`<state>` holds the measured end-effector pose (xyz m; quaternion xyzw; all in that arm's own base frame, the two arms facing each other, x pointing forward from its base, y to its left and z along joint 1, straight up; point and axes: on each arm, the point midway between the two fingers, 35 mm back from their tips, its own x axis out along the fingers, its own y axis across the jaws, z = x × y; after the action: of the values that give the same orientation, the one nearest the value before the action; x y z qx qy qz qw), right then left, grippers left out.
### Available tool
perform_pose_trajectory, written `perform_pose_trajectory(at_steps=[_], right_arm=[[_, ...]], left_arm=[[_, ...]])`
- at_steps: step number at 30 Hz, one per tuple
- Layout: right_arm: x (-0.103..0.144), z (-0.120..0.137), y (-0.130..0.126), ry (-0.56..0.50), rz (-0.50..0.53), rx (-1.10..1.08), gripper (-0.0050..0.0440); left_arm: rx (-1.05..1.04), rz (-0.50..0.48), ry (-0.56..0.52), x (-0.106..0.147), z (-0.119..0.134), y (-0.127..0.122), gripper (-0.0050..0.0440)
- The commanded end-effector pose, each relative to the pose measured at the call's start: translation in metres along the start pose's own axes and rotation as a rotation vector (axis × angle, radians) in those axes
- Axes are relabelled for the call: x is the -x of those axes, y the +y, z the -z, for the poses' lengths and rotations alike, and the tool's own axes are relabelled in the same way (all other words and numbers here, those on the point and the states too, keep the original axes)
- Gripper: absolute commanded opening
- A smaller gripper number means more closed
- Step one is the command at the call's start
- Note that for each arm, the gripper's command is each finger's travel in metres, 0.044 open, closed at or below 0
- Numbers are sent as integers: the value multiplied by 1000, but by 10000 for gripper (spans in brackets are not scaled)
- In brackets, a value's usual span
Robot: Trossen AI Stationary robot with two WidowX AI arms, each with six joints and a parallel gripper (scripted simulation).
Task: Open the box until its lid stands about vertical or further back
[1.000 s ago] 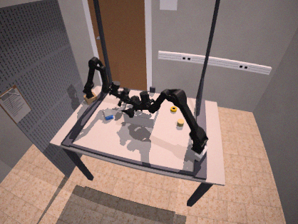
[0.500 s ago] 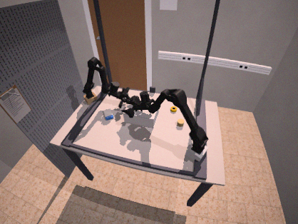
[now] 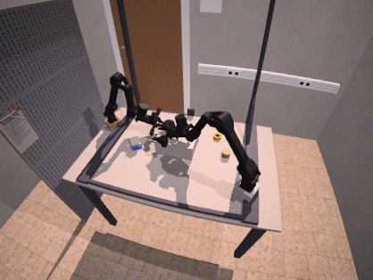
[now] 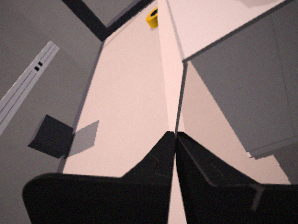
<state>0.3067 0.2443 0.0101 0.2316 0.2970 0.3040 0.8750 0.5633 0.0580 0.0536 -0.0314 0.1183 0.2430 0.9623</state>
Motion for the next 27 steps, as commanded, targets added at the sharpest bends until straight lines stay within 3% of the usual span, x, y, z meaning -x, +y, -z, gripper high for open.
perform_pose_trajectory(at_steps=[1,11,22,27], right_arm=[[-1,-4,3,-7,-20,-27,4],[0,-6,5,-12,-24,-28,4],[0,-6,5,-12,-24,-27,4],[0,-6,5,-12,-24,-27,4]], left_arm=[[-50,-13,77,-2,37,5,440],[-47,-9,80,-3,32,6,440],[11,40,54,11,-60,-3,440],[16,47,54,15,-70,-3,440]])
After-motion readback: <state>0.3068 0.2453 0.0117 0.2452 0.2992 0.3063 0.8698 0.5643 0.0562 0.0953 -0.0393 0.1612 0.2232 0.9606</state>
